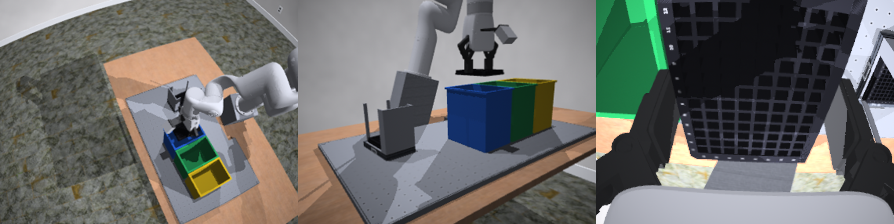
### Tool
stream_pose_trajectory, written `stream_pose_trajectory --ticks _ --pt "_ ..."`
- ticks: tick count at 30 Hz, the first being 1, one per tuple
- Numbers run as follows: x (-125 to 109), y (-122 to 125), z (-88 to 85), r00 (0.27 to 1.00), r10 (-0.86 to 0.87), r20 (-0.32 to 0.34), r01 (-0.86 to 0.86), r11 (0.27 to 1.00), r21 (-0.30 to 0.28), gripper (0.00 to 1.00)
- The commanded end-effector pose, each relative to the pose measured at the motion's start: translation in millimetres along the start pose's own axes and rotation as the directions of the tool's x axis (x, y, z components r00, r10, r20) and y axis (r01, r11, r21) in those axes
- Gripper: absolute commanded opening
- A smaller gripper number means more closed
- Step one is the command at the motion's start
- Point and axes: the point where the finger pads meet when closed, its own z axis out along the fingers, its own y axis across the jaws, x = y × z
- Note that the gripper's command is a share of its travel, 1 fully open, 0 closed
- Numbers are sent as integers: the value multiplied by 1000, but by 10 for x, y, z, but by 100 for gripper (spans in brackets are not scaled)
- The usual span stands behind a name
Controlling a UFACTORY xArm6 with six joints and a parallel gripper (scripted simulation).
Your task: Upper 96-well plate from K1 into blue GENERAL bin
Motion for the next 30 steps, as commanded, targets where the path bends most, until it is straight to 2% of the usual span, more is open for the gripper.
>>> stream_pose_trajectory --ticks 1,18,30 --pt "12 5 -12 1000 -1 -4 1 1000 -1 0" --pt "7 13 -12 1000 -1 -4 1 1000 -1 0" --pt "6 15 155 1000 -1 -3 1 1000 -1 0"
